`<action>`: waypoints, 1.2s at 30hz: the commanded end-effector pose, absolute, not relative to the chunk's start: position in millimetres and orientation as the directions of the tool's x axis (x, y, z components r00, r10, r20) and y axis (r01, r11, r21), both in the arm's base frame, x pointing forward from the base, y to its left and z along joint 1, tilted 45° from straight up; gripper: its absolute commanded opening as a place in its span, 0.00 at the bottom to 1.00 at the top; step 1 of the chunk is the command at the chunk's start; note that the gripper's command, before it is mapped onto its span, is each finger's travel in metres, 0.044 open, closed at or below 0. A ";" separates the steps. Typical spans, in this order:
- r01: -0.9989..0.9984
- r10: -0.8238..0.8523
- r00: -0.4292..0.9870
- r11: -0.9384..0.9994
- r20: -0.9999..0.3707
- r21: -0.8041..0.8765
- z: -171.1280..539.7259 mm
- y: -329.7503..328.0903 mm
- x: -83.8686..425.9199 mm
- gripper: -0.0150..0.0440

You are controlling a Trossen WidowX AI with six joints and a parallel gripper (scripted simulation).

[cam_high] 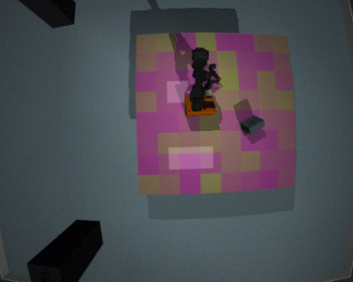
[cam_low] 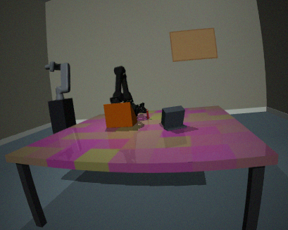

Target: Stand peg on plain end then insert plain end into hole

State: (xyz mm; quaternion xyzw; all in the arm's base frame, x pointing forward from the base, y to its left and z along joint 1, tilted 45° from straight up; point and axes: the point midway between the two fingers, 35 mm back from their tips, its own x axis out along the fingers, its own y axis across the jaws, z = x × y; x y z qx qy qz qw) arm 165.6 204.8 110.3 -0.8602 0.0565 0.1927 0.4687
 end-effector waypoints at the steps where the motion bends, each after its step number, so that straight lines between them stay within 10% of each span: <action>1: -0.278 0.084 0.919 -0.554 -0.385 -0.784 110.2 204.6 165.6 0.47; 19: -0.278 0.084 0.919 -0.554 -0.385 -0.784 110.2 204.6 165.6 0.47; 31: -0.278 0.084 0.919 -0.554 -0.385 -0.784 110.2 204.6 165.6 1.00; 36: -0.278 0.084 0.919 -0.554 -0.385 -0.784 110.2 204.6 165.6 1.00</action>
